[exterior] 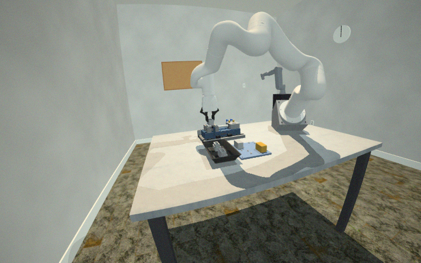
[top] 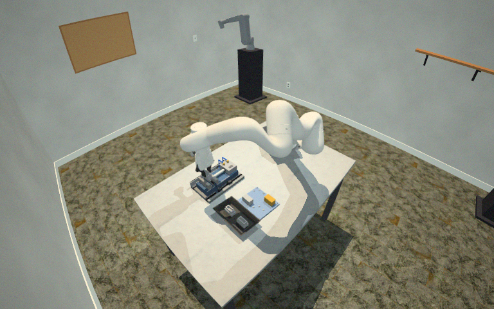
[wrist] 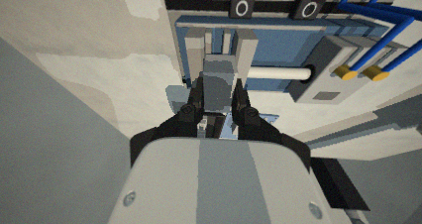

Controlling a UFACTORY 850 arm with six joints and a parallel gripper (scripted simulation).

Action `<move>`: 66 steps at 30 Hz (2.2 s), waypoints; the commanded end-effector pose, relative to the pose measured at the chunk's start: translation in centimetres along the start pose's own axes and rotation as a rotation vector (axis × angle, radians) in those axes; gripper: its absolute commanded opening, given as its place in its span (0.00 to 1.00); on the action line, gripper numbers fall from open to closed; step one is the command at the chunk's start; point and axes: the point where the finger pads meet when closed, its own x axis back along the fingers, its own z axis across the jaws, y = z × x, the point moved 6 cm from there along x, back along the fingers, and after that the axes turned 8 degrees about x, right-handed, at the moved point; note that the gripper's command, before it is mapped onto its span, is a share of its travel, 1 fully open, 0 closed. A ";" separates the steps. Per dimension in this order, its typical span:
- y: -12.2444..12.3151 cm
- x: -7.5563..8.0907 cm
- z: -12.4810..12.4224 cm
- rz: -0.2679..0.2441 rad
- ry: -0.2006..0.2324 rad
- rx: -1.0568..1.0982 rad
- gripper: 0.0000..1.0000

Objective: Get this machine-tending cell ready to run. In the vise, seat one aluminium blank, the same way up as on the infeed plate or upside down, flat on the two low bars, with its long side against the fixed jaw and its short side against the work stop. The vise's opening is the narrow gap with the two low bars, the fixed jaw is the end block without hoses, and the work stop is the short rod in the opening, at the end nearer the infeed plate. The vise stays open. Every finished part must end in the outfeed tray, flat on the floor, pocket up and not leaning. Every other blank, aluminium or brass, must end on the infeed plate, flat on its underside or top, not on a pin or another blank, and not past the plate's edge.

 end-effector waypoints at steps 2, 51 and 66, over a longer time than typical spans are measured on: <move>0.0 0.1 -0.1 0.001 -0.001 0.001 0.00; 0.0 -1.1 -0.1 0.001 -0.001 0.001 0.00; 0.0 -1.6 -0.1 0.001 -0.001 0.001 0.00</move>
